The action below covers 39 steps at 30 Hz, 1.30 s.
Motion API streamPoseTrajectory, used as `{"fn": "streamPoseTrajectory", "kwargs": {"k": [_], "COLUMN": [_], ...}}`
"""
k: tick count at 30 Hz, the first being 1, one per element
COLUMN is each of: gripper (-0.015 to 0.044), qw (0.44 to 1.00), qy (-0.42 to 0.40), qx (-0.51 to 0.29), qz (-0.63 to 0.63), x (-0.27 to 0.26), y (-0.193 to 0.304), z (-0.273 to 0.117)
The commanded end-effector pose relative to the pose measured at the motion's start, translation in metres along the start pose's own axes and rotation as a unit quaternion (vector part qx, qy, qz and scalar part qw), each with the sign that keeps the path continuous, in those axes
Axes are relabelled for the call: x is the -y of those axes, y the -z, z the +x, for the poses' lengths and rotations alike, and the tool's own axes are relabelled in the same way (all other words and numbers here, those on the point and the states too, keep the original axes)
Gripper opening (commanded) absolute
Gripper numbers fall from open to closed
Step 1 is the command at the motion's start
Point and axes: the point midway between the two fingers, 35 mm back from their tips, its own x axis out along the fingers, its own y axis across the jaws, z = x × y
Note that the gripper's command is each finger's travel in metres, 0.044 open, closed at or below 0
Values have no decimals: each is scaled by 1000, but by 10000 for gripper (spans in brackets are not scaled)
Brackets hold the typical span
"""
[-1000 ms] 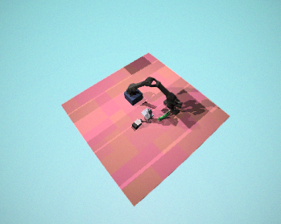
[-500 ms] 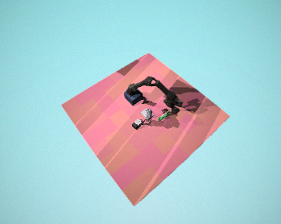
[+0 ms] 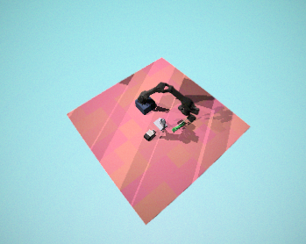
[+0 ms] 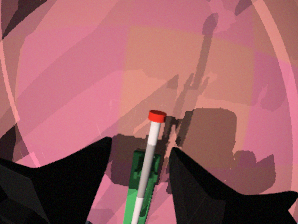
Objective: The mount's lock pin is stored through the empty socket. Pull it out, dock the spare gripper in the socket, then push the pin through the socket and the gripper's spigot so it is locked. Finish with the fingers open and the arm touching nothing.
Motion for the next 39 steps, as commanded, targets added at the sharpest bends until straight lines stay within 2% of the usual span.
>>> {"fn": "streamPoseTrajectory", "kwargs": {"k": [1, 8, 13, 15, 19, 27, 34, 39], "gripper": [200, 200, 331, 279, 180, 180, 180, 180], "qw": [1000, 1000, 1000, 1000, 999, 999, 999, 999], "qy": [0, -5, -6, -1, 27, 31, 31, 31], "qx": [0, -2, -3, -8, -36, -42, -42, -42], "qz": [0, 1, 1, 0, -3, -3, -3, -3], "x": [-1, -3, -2, -1, 2, 2, 7, 7], "y": [-2, -4, -3, 3, 39, 46, 60, 61], "z": [-11, -25, -17, -26, -76, -81, -18, -14]}}
